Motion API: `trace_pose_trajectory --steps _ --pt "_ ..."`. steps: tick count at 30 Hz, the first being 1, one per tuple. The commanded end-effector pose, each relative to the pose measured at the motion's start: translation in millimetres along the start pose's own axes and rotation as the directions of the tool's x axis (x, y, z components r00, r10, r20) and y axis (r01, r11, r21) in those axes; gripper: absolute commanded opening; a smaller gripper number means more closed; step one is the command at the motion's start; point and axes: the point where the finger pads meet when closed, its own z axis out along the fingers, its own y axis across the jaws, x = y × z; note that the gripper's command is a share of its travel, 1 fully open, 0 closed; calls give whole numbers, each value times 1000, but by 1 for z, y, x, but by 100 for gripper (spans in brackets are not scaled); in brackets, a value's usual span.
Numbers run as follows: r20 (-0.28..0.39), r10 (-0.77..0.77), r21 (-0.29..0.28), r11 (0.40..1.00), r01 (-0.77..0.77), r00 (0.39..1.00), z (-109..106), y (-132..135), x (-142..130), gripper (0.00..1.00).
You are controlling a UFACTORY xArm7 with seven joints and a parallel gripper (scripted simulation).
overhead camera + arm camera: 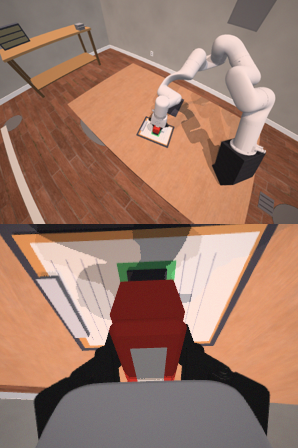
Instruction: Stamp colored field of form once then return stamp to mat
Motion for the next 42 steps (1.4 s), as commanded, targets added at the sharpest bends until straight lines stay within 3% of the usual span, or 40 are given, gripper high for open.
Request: trace_pose_trajectory --steps 1,16,25,34,37,39,41,42 --pt "2 -1 3 1000 1 1000 -6 -1 -1 29" --pt "2 -1 3 1000 1 1000 -7 -1 -1 29" --pt "2 -1 3 1000 1 1000 -42 -1 -1 29" --pt "2 -1 3 1000 1 1000 -44 -1 -1 29" --pt "10 -11 2 1000 11 1000 -45 -9 31 29" --pt "10 -11 2 1000 11 1000 -45 -9 31 29" --pt "18 -26 1 1000 26 1000 -44 -15 87 29" --pt "20 -34 2 999 34 999 -44 -12 95 29"
